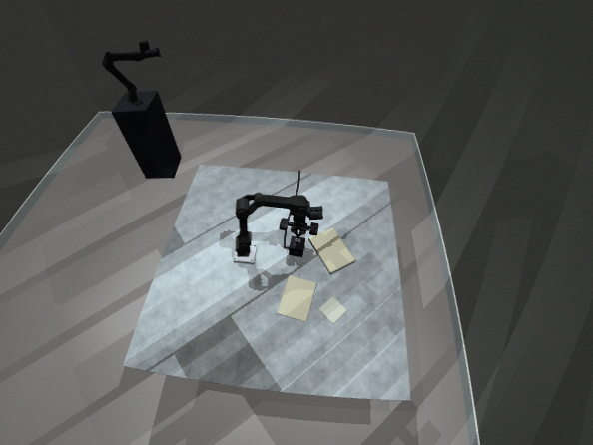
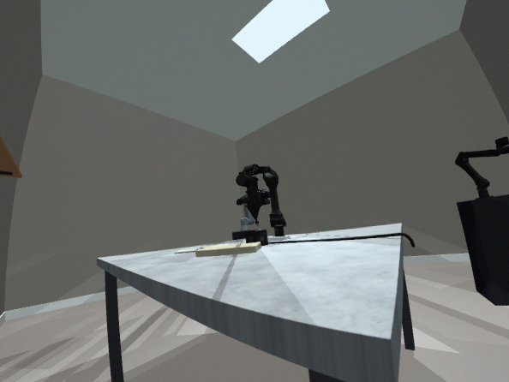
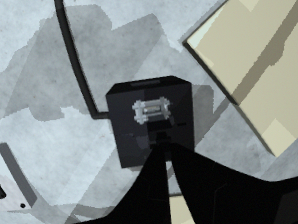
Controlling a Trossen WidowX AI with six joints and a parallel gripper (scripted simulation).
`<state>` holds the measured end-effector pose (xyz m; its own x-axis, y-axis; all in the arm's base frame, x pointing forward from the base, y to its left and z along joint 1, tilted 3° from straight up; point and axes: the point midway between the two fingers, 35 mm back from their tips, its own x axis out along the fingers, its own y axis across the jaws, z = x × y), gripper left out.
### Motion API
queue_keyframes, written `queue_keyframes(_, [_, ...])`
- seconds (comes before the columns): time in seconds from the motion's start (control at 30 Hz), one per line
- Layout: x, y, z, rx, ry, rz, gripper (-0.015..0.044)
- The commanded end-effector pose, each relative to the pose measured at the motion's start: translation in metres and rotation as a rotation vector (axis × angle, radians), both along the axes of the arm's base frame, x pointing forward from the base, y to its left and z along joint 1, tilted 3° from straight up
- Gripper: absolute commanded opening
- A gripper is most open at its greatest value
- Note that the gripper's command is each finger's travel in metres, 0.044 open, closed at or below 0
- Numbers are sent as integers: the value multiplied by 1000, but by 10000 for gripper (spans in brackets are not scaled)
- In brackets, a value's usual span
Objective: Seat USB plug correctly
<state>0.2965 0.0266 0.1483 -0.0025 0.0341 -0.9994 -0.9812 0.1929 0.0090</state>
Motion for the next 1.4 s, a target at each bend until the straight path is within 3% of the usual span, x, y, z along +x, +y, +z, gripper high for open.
queue_keyframes(0.0, [0,0,2,0,-1,3,0])
queue_keyframes(1.37, [0,0,0,-2,34,-1007,0])
